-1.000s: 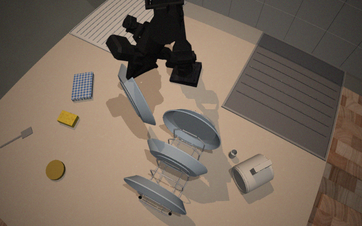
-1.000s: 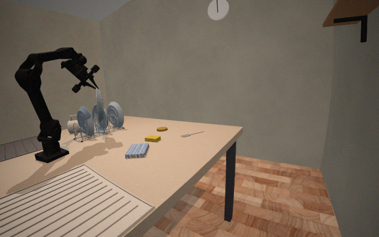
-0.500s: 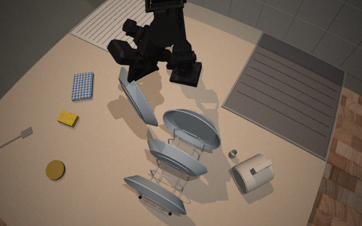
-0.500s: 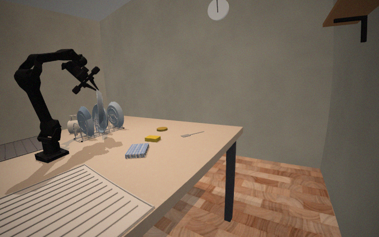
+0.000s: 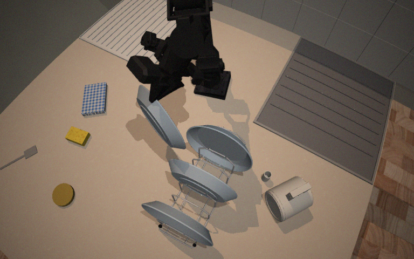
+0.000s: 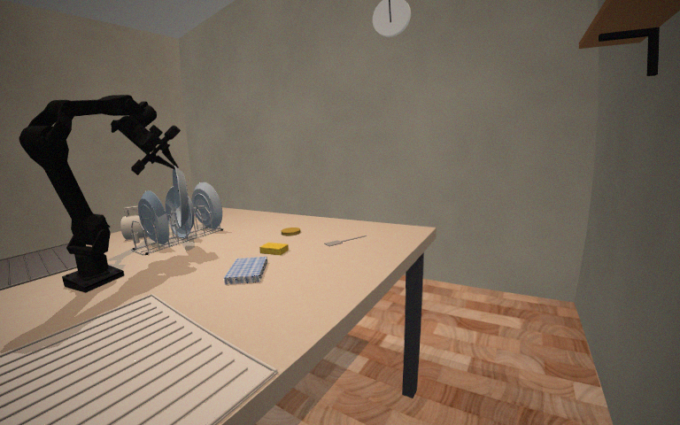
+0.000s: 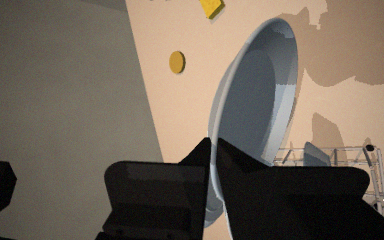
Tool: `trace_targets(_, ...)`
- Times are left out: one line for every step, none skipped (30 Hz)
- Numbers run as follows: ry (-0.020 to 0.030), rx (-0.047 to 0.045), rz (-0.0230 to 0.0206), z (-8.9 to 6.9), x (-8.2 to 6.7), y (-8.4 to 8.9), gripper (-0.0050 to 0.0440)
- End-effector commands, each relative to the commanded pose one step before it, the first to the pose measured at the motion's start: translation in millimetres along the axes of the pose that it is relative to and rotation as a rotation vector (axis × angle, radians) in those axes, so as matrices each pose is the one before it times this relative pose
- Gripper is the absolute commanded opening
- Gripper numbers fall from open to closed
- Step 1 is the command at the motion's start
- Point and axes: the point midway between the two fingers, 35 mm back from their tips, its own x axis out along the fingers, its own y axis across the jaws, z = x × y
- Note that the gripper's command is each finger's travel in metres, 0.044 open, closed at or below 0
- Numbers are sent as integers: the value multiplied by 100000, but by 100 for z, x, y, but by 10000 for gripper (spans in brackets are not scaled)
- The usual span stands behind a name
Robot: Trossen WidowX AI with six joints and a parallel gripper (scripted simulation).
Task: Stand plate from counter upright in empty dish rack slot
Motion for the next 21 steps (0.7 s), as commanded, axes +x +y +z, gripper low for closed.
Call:
trace_targets(2573, -599, 1898, 6, -13, 10, 0)
trace_targets(475, -501, 67, -58, 107, -90, 0)
trace_targets(475, -501, 67, -57, 107, -91, 0)
trace_targets(475, -502, 67, -55, 106, -92, 0)
trace_targets(476, -502, 67, -54, 106, -92, 0)
trace_targets(476, -502, 67, -53, 106, -91, 0)
trace_targets(476, -502, 67, -52, 106, -92, 0)
trace_targets(0, 0, 0, 0, 0, 0, 0)
trace_targets(0, 0, 0, 0, 0, 0, 0)
trace_targets(347, -366, 48, -76, 181, -178, 0)
trace_targets(571, -603, 81, -54, 145, -124, 0)
trace_targets(515, -544, 73, -45, 103, -59, 0)
trace_targets(477, -503, 66, -51, 98, -75, 0)
trace_targets(470, -496, 66, -51, 101, -100, 0)
trace_targets(473, -500, 66, -48, 108, -107, 0)
trace_targets(477, -503, 67, -47, 112, -105, 0)
trace_targets(478, -504, 67, -46, 112, -102, 0)
trace_targets(477, -504, 67, -47, 112, -100, 0)
trace_targets(477, -503, 67, -47, 111, -102, 0)
trace_targets(476, -503, 67, -46, 110, -104, 0)
trace_targets(476, -503, 67, -44, 110, -104, 0)
